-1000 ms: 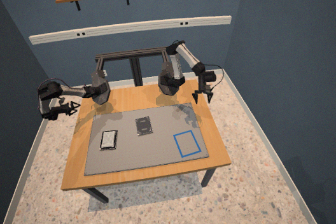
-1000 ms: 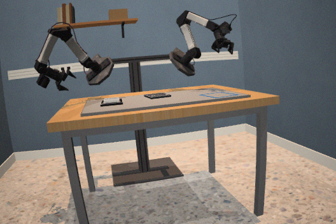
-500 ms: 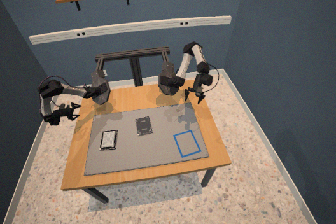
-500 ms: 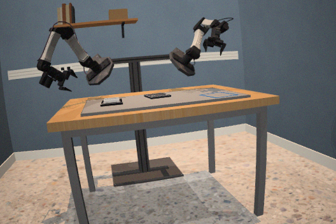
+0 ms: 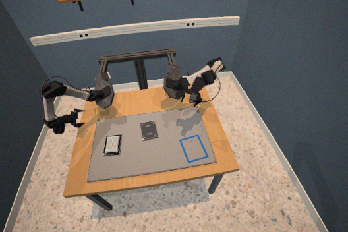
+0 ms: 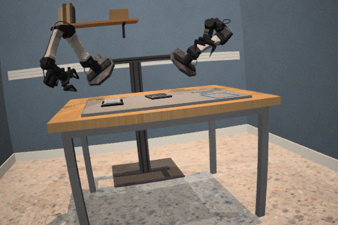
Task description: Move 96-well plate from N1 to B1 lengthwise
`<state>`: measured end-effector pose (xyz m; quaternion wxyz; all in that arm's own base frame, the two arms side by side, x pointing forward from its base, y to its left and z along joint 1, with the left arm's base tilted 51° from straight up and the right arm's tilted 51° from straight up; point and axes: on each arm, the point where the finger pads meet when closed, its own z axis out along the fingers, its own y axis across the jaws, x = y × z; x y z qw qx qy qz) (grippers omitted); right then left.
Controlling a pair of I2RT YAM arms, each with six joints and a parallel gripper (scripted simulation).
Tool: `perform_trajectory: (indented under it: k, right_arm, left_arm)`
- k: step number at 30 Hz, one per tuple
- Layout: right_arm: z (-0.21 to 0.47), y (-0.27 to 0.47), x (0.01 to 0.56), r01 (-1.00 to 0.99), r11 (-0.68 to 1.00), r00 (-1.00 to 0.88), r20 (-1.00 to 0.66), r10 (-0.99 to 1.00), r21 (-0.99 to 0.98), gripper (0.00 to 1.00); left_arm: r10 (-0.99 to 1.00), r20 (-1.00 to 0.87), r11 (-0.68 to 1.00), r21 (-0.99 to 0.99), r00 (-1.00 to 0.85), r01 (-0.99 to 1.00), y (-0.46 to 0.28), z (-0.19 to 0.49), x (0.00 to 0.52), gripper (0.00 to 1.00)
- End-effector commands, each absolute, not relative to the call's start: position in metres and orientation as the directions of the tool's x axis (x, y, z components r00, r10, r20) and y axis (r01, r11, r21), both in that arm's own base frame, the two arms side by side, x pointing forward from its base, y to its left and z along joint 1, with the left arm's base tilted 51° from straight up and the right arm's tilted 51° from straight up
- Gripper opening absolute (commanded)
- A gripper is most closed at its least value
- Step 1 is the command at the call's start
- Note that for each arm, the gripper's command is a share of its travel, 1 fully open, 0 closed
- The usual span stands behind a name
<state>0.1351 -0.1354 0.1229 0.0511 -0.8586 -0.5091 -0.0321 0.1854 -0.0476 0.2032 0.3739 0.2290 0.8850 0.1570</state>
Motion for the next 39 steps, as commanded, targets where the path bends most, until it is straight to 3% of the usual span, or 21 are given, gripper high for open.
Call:
perform_trajectory:
  k: [1, 11, 23, 39]
  right_arm:
    - [0.124, -0.136, 0.135, 0.928, -0.373, 0.374, 0.083, 0.924, -0.02, 1.0]
    - [0.127, -0.115, 0.153, 0.996, -0.086, 0.085, 0.055, 0.995, 0.019, 1.0]
    - [0.131, -0.091, 0.169, 0.969, 0.243, -0.244, 0.011, 0.97, 0.048, 1.0]
    - [0.135, -0.057, 0.183, 0.756, 0.651, -0.649, -0.061, 0.759, 0.062, 1.0]
  left_arm:
    - [0.38, -0.571, 0.866, 0.496, -0.728, 0.063, -0.036, 0.197, 0.18, 1.0]
    - [0.195, -0.535, 0.81, 0.56, -0.822, -0.172, -0.044, 0.19, 0.179, 1.0]
    - [0.19, -0.536, 0.808, 0.561, -0.822, -0.178, -0.044, 0.19, 0.179, 1.0]
    - [0.19, -0.536, 0.808, 0.561, -0.822, -0.178, -0.044, 0.19, 0.179, 1.0]
